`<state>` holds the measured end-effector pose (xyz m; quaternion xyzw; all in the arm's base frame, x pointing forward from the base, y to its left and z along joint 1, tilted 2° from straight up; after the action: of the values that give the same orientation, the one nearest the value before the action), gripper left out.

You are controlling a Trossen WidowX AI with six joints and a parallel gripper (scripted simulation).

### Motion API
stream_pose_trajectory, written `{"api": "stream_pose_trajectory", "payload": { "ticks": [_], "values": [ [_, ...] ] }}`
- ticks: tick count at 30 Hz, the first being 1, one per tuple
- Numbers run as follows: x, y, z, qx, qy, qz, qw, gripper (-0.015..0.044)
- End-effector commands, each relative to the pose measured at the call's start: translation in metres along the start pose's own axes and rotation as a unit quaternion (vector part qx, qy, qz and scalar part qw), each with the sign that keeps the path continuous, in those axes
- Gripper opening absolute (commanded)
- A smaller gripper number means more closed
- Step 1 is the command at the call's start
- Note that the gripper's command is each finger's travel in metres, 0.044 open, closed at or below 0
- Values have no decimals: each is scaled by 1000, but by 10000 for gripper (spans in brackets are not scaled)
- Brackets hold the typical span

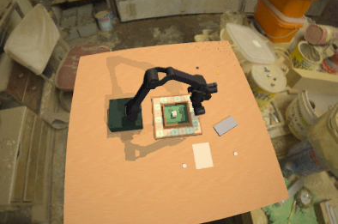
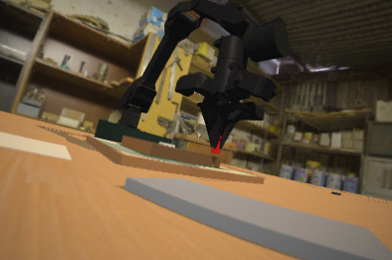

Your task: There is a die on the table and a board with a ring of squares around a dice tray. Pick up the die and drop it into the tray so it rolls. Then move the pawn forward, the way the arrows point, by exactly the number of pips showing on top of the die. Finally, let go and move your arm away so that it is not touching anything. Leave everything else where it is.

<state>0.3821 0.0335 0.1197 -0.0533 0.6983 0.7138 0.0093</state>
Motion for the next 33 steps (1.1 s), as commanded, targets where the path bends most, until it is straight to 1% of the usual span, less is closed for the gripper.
{"api": "stream_pose_trajectory", "payload": {
  "ticks": [1, 19, 20, 29, 33],
  "values": [
    [2, -14, 0, 2, -2, 7, 1000, 0],
    [3, -31, 0, 2, -2, 7, 1000, 0],
    [1, -25, 0, 0, 0, 3, 1000, 26],
    [1, -22, 0, 0, 0, 3, 1000, 262],
    [0, 22, 1, 1, -2, 7, 1000, 367]
  ]
}}
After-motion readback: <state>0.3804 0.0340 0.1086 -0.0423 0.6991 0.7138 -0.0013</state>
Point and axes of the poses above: the point midway between the two fingers, 35 mm back from their tips, its own y axis back along the fingers, its own z axis across the jaws, x = y × z, the point moved 7 cm from there along y, back along the fingers, and after that the axes turned 2 degrees about -y, right-handed, at the moved point
